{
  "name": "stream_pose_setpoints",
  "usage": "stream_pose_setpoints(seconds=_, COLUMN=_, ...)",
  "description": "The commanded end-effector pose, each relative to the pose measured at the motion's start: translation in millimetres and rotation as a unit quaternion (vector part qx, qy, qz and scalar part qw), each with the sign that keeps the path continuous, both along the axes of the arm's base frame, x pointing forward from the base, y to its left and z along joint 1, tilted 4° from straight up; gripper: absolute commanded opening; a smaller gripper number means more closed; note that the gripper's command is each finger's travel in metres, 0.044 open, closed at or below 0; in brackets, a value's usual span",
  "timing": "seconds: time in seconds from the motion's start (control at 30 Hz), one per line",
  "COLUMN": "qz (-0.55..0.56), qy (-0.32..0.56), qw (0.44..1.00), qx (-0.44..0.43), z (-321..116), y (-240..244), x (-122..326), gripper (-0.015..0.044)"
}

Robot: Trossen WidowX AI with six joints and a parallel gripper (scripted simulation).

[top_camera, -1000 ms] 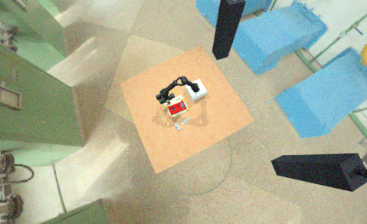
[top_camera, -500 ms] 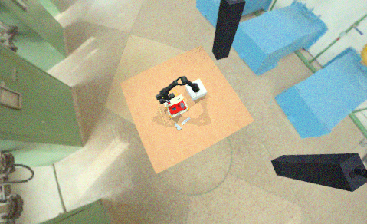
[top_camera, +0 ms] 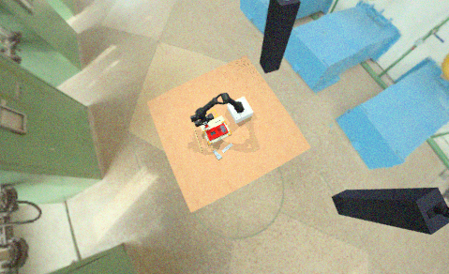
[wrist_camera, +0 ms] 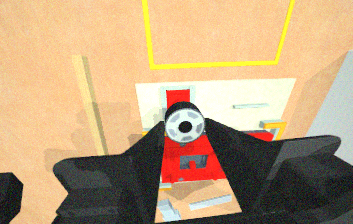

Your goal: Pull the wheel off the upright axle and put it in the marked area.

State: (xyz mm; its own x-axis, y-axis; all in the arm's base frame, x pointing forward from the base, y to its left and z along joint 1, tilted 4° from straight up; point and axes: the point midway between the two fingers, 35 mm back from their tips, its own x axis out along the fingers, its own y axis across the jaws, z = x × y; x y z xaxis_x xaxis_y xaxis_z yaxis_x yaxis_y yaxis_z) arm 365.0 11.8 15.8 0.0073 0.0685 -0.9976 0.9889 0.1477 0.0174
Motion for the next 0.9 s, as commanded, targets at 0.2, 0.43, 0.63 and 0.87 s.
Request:
stream_pose_setpoints(seconds=0.2, qz=0.001, qy=0.0, qw=1.0, qx=-0.001, z=3, y=0, x=0, gripper=0.0)
stream_pose_setpoints(seconds=0.43, qz=0.001, qy=0.0, qw=1.0, qx=-0.001, z=6, y=-1, x=0, gripper=0.0)
stream_pose_setpoints(seconds=0.63, qz=0.001, qy=0.0, qw=1.0, qx=-0.001, z=15, y=-1, x=0, gripper=0.0)
stream_pose_setpoints(seconds=0.87, qz=0.001, qy=0.0, qw=1.0, qx=-0.001, z=40, y=-3, x=-2, gripper=0.0)
